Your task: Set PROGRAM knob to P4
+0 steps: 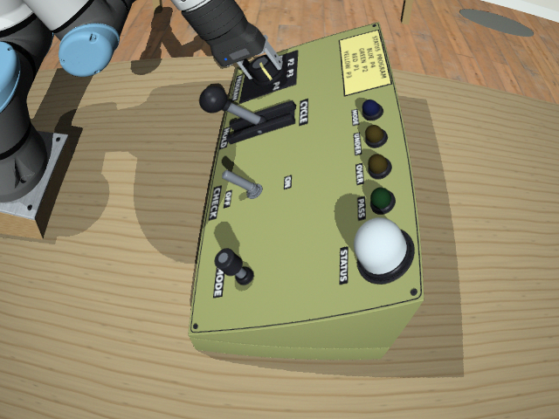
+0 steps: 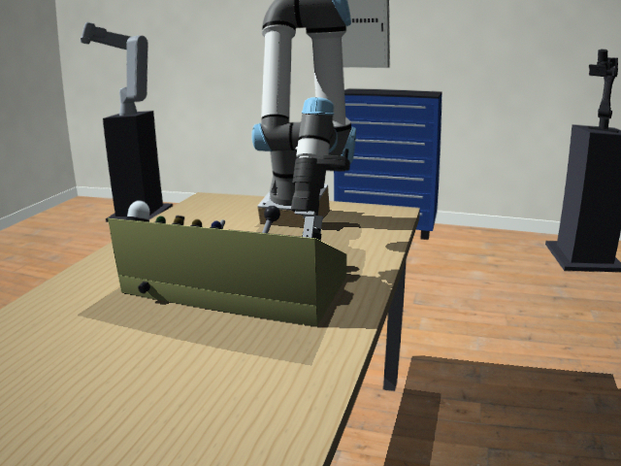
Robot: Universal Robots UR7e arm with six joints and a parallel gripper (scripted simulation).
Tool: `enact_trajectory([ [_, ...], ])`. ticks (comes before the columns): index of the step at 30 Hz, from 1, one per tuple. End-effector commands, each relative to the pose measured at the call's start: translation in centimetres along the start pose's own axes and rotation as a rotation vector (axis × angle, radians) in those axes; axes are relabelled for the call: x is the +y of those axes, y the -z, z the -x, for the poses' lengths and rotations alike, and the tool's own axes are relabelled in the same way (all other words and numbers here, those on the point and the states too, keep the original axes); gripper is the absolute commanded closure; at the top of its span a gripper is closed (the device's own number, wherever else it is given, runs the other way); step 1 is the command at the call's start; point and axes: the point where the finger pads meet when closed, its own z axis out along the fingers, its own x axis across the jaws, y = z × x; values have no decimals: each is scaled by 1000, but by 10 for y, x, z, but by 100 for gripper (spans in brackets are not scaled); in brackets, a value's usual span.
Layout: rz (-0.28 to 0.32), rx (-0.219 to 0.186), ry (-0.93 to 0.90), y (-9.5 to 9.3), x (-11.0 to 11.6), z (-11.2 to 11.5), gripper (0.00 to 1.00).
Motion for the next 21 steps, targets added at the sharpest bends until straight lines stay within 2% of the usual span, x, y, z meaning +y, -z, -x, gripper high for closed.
enact_trajectory([
  [1, 0, 1, -1, 0, 0, 0, 100],
  [2, 0, 1, -1, 0, 0, 0, 100],
  [3, 0, 1, -1, 0, 0, 0, 0],
  [21, 0, 1, -1, 0, 0, 0, 0],
])
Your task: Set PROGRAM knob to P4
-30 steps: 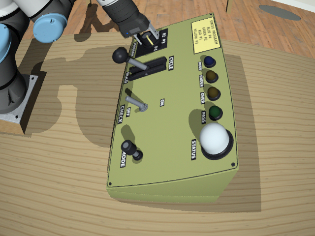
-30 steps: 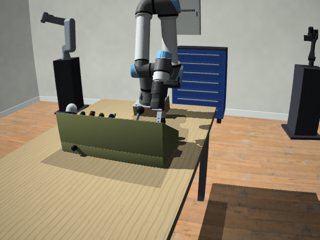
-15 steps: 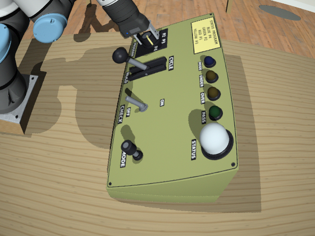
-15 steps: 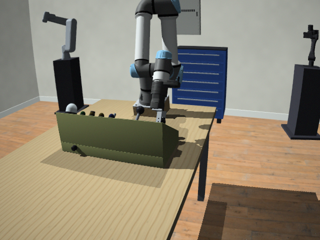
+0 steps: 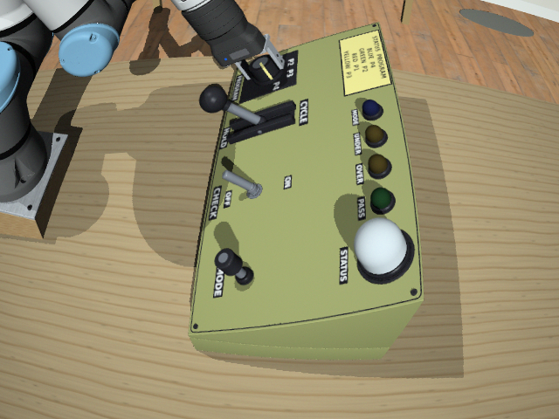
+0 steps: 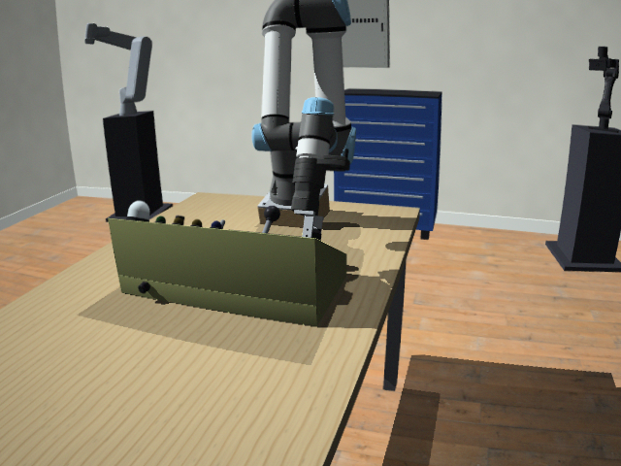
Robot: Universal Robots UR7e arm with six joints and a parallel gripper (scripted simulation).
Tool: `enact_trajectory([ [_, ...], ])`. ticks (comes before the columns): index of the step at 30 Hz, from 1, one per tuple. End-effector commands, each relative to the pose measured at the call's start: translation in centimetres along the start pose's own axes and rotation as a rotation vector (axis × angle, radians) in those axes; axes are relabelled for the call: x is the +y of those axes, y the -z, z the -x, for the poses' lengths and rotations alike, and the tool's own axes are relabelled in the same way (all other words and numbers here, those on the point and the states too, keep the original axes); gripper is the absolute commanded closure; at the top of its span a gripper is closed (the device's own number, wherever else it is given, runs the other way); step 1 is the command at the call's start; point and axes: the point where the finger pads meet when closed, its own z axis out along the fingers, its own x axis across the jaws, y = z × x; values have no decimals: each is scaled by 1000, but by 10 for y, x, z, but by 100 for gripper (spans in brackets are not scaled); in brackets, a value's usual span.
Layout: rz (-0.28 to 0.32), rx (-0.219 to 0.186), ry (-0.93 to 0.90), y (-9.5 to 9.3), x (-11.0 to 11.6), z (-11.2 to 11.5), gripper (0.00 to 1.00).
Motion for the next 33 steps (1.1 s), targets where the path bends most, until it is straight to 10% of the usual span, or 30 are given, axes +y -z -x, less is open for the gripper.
enact_trajectory([
  [1, 0, 1, 0, 0, 0, 0, 0],
  [33, 0, 1, 0, 37, 0, 0, 0],
])
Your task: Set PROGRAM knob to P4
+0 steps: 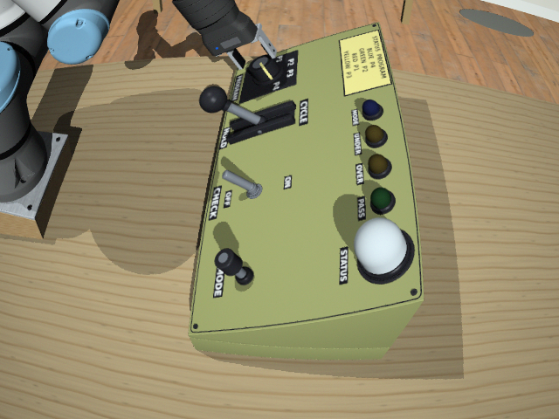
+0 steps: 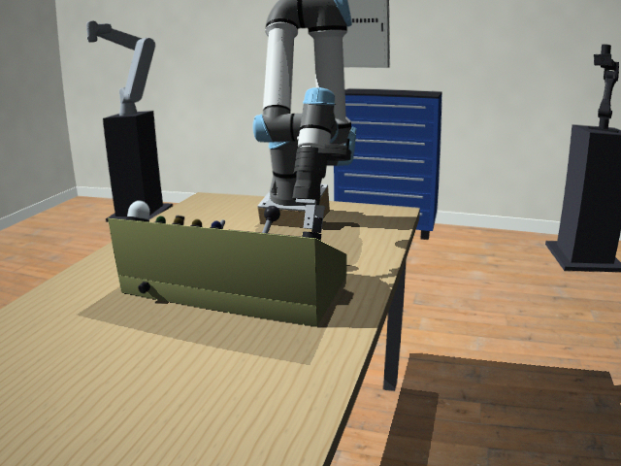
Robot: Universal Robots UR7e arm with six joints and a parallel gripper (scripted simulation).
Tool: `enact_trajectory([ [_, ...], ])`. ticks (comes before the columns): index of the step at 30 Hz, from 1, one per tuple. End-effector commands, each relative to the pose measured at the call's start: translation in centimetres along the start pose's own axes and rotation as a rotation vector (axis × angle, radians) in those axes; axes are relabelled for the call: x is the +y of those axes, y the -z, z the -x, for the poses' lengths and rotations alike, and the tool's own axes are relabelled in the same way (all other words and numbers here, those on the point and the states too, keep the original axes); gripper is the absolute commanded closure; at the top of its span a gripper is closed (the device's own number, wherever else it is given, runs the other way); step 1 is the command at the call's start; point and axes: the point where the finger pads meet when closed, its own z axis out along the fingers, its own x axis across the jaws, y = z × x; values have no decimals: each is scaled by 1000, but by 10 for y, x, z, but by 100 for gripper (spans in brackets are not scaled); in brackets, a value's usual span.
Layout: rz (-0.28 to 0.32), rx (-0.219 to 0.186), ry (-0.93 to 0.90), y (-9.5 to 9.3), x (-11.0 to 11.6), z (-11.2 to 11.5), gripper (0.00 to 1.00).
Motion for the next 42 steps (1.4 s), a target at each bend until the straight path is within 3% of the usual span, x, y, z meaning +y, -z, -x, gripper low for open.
enact_trajectory([
  [1, -1, 2, 0, 14, 0, -1, 0],
  [24, -1, 2, 0, 84, 0, 0, 0],
  [42, -1, 2, 0, 112, 0, 0, 0],
])
